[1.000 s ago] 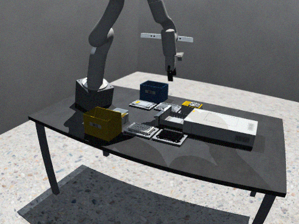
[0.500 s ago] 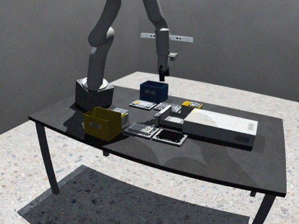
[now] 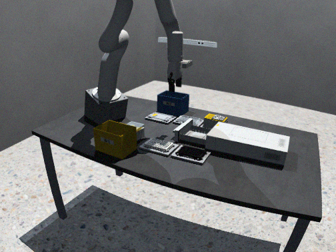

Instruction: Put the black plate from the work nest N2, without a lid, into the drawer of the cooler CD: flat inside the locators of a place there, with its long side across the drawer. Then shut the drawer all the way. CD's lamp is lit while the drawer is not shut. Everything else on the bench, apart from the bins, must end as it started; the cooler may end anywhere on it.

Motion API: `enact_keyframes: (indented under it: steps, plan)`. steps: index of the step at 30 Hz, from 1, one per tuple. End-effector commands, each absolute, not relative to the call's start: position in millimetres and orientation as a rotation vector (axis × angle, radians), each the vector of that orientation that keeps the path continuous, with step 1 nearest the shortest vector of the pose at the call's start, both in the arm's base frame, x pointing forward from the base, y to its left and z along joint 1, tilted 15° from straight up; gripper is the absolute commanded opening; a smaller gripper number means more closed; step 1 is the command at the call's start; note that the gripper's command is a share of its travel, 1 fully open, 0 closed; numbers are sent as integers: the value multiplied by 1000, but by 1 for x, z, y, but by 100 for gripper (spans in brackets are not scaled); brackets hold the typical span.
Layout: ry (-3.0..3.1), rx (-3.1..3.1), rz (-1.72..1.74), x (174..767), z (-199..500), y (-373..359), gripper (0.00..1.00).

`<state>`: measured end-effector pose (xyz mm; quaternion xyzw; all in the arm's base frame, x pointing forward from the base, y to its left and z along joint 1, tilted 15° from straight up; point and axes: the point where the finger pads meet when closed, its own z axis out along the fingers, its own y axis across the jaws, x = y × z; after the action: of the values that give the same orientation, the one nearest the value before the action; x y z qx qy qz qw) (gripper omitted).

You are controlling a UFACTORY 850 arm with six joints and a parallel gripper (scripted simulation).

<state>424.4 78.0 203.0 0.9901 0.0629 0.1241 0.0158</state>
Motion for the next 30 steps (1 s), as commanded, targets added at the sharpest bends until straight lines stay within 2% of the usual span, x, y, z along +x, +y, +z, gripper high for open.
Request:
enact_keyframes:
  steps: [1, 8, 24, 25, 30]
  plan:
    - [165, 3059, 384, 416, 203, 67, 100]
    - [122, 3038, 374, 398, 200, 45, 100]
    - [122, 3038, 374, 398, 200, 45, 100]
    - [173, 3032, 372, 402, 197, 46, 88]
    - [422, 2989, 358, 422, 182, 46, 88]
